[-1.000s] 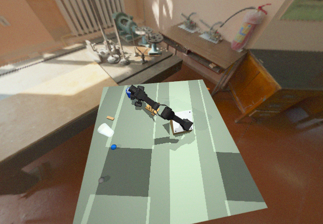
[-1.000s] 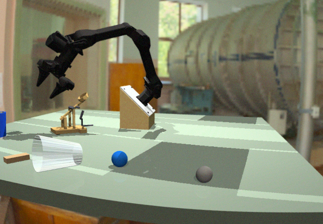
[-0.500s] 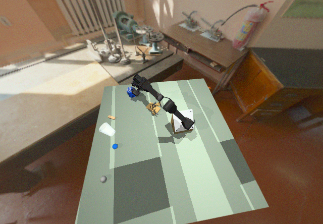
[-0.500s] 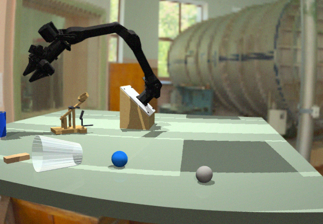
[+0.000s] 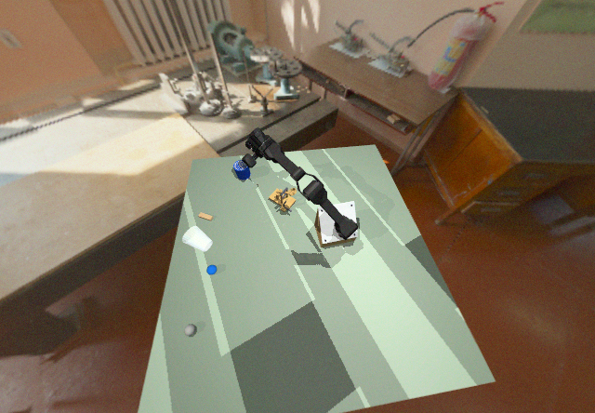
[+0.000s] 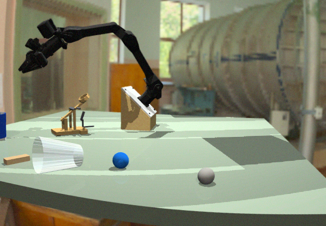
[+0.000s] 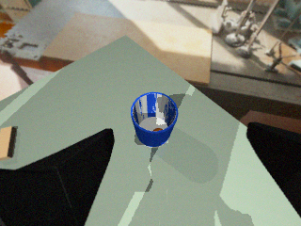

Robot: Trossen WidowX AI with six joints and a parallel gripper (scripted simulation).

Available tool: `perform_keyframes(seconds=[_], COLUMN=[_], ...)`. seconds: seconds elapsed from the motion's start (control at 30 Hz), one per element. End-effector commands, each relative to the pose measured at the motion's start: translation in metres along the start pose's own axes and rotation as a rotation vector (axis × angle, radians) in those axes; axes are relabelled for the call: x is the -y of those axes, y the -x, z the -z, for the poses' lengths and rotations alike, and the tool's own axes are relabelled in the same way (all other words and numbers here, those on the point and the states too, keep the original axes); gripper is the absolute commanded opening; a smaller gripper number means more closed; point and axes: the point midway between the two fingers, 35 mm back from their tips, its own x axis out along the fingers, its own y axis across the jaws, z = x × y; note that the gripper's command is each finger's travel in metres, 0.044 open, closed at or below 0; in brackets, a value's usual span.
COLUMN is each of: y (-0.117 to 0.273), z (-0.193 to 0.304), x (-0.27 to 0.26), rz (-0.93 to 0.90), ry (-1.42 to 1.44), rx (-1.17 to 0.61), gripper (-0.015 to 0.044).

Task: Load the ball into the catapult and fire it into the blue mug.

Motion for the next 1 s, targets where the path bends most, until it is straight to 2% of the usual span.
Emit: perform_keyframes(seconds=[0.0, 0.97], y=[0.0009, 0.0003], z=[-0.0026, -0.0015], x=[0.0006, 0.0006], rz=[-0.003, 0.000], ry=[-0.008, -0.003], rx=[0.008, 0.004], gripper=[0.0440, 0.0440])
